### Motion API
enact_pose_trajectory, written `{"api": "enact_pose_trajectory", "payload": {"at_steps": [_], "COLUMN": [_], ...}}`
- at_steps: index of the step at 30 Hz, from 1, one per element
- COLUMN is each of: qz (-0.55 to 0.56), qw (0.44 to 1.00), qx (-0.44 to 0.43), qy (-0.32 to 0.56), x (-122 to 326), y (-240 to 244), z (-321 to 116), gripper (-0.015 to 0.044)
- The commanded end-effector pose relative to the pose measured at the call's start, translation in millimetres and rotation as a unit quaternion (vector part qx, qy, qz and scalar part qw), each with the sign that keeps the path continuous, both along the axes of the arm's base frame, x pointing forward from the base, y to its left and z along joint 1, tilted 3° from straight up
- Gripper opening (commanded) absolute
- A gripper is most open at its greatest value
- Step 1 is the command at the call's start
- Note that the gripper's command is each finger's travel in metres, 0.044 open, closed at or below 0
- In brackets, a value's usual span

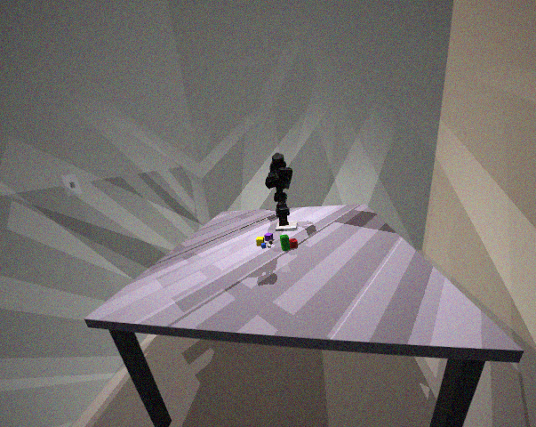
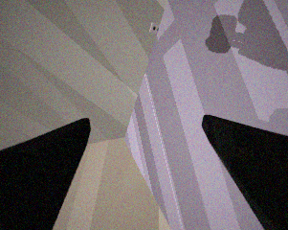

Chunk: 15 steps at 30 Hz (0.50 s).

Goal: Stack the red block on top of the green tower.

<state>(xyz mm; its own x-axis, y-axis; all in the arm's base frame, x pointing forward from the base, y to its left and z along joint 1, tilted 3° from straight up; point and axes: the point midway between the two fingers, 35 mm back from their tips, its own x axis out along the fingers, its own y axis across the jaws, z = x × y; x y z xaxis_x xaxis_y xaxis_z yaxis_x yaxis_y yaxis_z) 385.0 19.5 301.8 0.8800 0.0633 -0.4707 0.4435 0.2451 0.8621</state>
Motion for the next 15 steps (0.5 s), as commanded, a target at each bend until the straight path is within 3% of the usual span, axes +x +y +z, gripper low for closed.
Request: {"api": "enact_pose_trajectory", "payload": {"at_steps": [1,8,15], "qz": [-0.008,-0.021,-0.038], "qw": [0.994,0.95,0.869], "qx": [0.002,-0.008,-0.033], "qy": [0.112,0.312,0.493], "x": [-1.4,-26.5,-68.3], "y": [3.5,8.3,15.0], "z": [-47.7,-124.2,-174.5], "gripper": [0.044,0.044,0.044]}}
